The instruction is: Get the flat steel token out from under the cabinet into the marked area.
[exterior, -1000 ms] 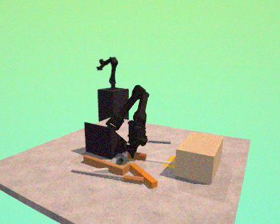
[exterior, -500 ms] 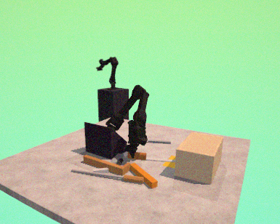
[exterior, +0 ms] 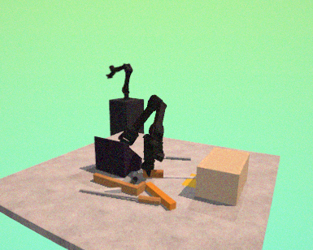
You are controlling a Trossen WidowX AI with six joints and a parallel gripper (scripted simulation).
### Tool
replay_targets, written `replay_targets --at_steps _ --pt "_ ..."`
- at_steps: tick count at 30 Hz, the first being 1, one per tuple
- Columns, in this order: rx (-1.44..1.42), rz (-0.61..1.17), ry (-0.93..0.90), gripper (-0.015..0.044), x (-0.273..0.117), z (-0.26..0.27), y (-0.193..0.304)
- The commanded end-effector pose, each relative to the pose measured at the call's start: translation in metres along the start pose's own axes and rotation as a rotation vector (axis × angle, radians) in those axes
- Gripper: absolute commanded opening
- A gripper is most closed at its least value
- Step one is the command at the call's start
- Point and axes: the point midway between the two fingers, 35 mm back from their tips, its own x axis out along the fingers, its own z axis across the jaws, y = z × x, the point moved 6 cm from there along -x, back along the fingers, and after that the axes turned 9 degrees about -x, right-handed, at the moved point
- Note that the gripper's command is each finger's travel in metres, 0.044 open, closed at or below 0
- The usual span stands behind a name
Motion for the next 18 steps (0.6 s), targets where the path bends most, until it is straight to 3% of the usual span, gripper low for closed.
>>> replay_targets --at_steps 1,18 --pt "-0.039 -0.002 0.001 0.0000 -0.0011 0.0000 -0.0008" --pt "-0.115 -0.002 0.001 0.0000 -0.0017 0.0033 -0.0081"
